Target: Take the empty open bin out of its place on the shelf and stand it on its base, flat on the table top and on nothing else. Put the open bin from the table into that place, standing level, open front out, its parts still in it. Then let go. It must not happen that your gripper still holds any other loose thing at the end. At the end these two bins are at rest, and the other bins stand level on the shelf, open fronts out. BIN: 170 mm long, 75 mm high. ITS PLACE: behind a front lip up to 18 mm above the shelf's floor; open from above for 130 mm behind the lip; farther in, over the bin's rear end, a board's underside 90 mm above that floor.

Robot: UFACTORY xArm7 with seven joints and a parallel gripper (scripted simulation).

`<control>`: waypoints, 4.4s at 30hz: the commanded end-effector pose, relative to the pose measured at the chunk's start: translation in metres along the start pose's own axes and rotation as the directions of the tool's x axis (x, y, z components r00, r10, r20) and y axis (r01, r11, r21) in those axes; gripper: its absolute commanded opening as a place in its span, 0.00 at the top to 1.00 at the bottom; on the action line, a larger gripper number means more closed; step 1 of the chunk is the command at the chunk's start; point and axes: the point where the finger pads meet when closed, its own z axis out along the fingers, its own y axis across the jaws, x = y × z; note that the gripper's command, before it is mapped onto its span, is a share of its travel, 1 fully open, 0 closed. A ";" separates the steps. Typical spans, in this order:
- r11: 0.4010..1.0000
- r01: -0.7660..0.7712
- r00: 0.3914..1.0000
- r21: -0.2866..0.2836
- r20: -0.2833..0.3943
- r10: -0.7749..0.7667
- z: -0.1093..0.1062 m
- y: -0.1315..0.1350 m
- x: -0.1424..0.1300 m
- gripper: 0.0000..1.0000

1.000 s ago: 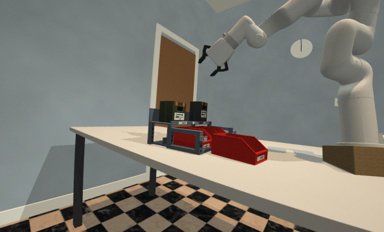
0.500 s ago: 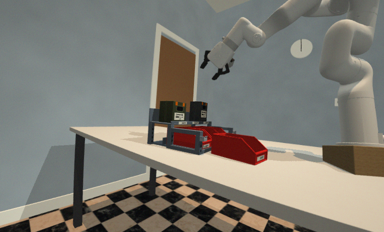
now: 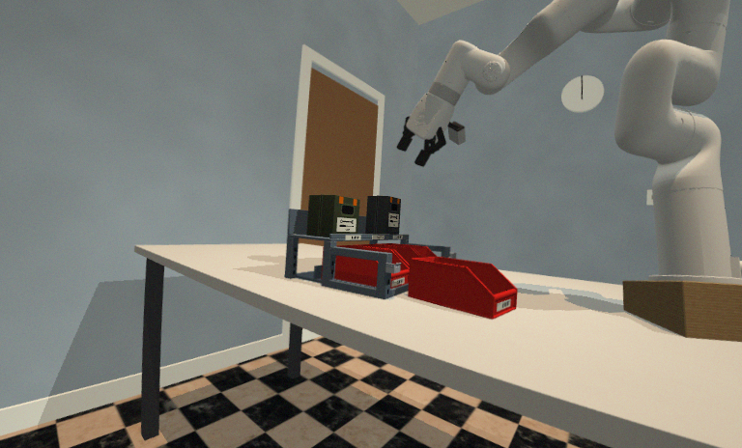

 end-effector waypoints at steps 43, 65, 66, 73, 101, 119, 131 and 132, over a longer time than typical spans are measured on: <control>0.542 -0.818 0.568 -0.194 -0.418 0.709 0.014 0.103 0.019 0.00; 0.467 -0.865 0.495 -0.184 -0.468 0.732 0.013 0.115 0.017 0.00; 0.467 -0.865 0.495 -0.184 -0.468 0.732 0.013 0.115 0.017 0.00; 0.436 -0.882 0.464 -0.178 -0.488 0.739 0.012 0.120 0.017 0.00; 0.377 -0.911 0.405 -0.164 -0.526 0.748 0.010 0.128 0.015 0.00; 0.345 -0.926 0.371 -0.155 -0.547 0.751 0.009 0.133 0.014 0.00; 0.335 -0.930 0.361 -0.152 -0.552 0.751 0.009 0.135 0.014 0.00; 0.334 -0.930 0.360 -0.152 -0.553 0.751 0.009 0.135 0.014 0.00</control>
